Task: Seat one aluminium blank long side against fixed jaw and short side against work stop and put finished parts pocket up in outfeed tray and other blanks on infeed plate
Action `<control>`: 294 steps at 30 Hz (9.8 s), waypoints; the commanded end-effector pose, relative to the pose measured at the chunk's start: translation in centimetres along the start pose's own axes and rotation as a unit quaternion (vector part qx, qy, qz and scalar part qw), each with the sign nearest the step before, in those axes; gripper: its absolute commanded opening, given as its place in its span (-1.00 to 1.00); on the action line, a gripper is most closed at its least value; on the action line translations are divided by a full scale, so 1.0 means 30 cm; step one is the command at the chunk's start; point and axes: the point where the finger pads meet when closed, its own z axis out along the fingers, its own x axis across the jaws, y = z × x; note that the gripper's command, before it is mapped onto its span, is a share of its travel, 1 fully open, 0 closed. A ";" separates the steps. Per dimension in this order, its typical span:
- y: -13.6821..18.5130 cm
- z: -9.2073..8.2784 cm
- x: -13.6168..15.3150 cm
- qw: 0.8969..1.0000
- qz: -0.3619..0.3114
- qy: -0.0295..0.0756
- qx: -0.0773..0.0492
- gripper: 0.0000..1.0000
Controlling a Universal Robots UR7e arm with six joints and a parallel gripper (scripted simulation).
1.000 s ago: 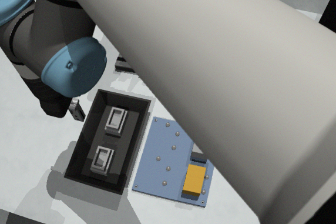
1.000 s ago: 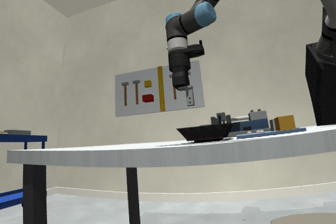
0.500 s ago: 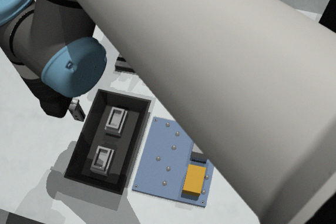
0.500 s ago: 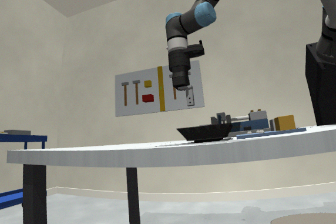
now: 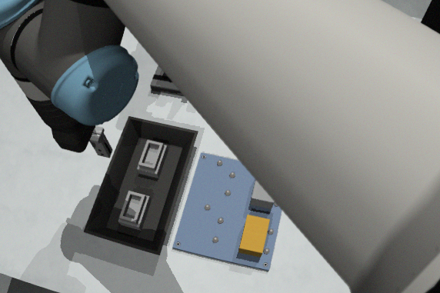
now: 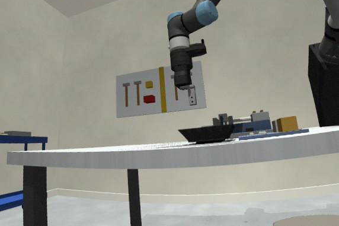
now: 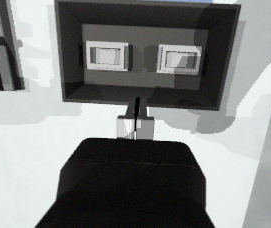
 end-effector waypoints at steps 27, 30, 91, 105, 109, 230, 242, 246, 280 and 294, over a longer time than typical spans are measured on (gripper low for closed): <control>0.009 -0.202 0.003 1.000 -0.003 -0.002 -0.003 -1.00; 0.009 -0.204 0.002 1.000 -0.002 -0.001 -0.003 -1.00; -0.074 -0.200 -1.016 1.000 -0.002 -0.001 -0.002 -1.00; -0.074 -0.200 -1.015 1.000 -0.002 -0.001 -0.002 -1.00; -0.074 -0.200 -1.015 1.000 -0.002 -0.001 -0.002 -1.00; -0.361 -0.195 -1.127 0.707 -0.707 -0.001 -0.001 -1.00; -0.361 -0.195 -1.127 0.707 -0.707 -0.001 -0.001 -1.00; -0.361 -0.195 -1.127 0.707 -0.707 -0.001 -0.001 -1.00; -0.365 -0.089 -1.126 0.707 -0.707 0.001 0.000 -1.00; -0.366 -0.019 -1.127 0.707 -0.707 0.001 0.000 -1.00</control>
